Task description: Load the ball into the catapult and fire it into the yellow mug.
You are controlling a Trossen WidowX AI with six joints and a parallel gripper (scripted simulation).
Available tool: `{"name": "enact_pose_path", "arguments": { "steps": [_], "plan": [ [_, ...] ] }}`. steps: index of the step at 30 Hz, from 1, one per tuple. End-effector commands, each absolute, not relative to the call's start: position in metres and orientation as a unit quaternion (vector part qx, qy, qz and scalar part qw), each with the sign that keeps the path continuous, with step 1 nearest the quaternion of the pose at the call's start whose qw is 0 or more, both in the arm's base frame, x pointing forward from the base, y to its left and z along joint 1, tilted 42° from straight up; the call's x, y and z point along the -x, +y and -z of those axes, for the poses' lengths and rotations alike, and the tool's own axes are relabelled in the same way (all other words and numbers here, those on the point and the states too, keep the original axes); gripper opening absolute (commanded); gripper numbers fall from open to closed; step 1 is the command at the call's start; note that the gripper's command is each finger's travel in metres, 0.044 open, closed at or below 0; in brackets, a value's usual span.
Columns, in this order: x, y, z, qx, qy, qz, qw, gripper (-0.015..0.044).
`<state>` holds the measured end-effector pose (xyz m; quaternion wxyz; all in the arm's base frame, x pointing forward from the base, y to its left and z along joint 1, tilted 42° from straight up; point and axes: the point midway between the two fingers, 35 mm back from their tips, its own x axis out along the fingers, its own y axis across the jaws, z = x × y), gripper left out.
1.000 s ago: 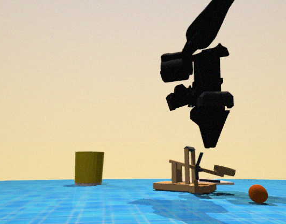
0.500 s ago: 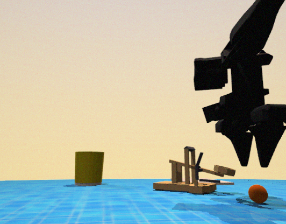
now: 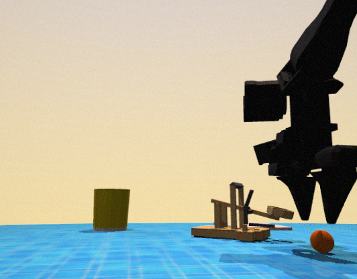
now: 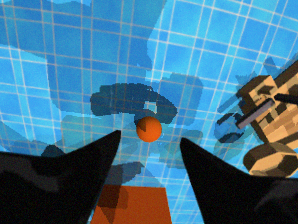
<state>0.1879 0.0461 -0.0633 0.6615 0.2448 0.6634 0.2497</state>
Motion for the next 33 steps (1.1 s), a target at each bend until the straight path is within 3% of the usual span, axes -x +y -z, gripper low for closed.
{"name": "enact_pose_path", "arguments": {
  "steps": [1,19,25,33],
  "plan": [
    [-0.184,0.052,0.070,-0.251,0.666,-0.249,0.657,0.0300],
    [-0.183,0.070,0.089,-0.252,0.666,-0.250,0.656,0.0300],
    [-0.183,0.070,0.089,-0.252,0.666,-0.250,0.656,0.0142],
    [-0.183,0.070,0.089,-0.252,0.666,-0.250,0.656,0.0089]
  ]
}}
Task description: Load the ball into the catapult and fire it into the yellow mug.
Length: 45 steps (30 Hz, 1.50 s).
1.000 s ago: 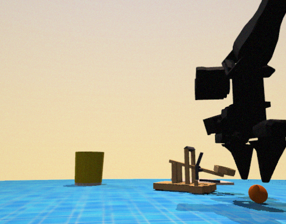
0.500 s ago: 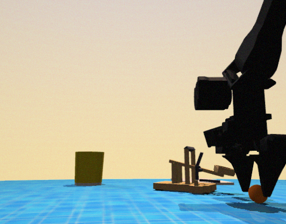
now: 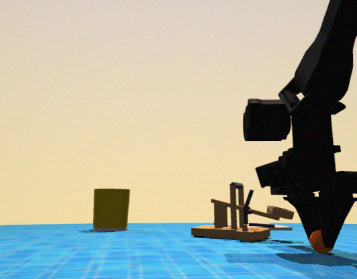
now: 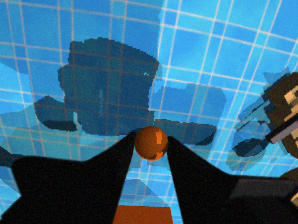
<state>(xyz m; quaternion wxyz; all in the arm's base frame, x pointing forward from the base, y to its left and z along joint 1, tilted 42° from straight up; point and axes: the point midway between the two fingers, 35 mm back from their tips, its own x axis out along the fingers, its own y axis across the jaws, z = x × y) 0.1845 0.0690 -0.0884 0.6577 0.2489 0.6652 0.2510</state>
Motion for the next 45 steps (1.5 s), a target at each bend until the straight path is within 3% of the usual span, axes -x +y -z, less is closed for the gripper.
{"name": "enact_pose_path", "arguments": {
  "steps": [1,4,33,45],
  "plan": [
    [-0.183,0.070,0.089,-0.252,0.666,-0.250,0.656,0.0063],
    [-0.186,0.065,0.090,-0.233,0.661,-0.252,0.667,0.0000],
    [-0.185,-0.013,-0.006,-0.249,0.667,-0.248,0.657,0.0000],
    [-0.189,-0.025,0.002,-0.274,0.686,-0.229,0.634,0.0000]
  ]
}}
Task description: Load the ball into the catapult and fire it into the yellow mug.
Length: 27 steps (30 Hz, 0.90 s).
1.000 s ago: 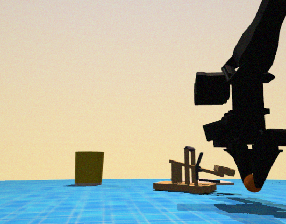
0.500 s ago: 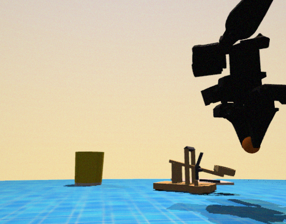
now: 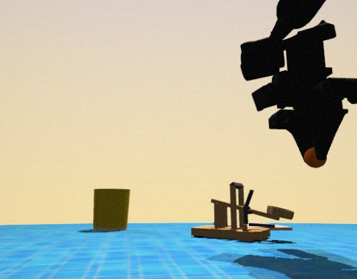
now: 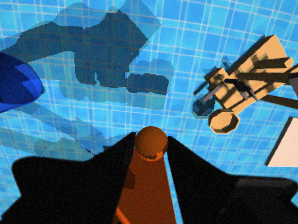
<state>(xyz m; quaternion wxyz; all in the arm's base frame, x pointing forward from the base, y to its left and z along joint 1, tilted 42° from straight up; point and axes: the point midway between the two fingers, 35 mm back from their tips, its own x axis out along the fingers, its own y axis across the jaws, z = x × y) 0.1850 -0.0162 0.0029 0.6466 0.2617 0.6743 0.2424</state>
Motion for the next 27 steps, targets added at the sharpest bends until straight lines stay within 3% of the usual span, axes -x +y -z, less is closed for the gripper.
{"name": "enact_pose_path", "arguments": {
  "steps": [1,27],
  "plan": [
    [-0.190,-0.027,0.003,-0.278,0.689,-0.226,0.630,0.0000],
    [-0.195,-0.074,0.064,-0.381,0.761,-0.142,0.506,0.0000]
  ]
}}
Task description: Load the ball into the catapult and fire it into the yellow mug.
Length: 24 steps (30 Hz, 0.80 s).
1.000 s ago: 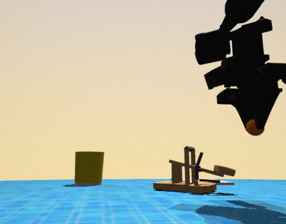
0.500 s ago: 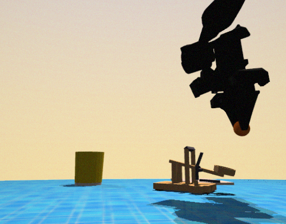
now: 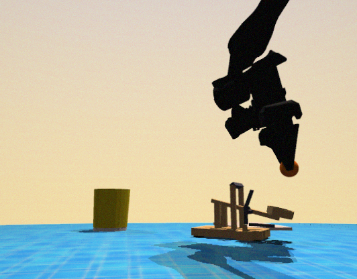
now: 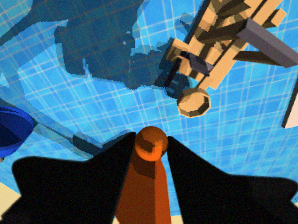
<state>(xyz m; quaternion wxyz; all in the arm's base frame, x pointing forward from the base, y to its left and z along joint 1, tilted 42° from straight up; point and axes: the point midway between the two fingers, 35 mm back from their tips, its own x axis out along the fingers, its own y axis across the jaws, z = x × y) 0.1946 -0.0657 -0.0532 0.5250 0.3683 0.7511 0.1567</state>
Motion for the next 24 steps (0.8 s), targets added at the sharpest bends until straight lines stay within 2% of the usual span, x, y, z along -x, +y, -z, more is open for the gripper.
{"name": "enact_pose_path", "arguments": {
  "steps": [1,17,24],
  "plan": [
    [-0.194,-0.076,0.067,-0.384,0.763,-0.139,0.500,0.0000],
    [-0.184,-0.095,0.113,-0.432,0.793,-0.098,0.419,0.0000],
    [-0.184,-0.091,0.119,-0.434,0.794,-0.096,0.415,0.0000]
  ]
}}
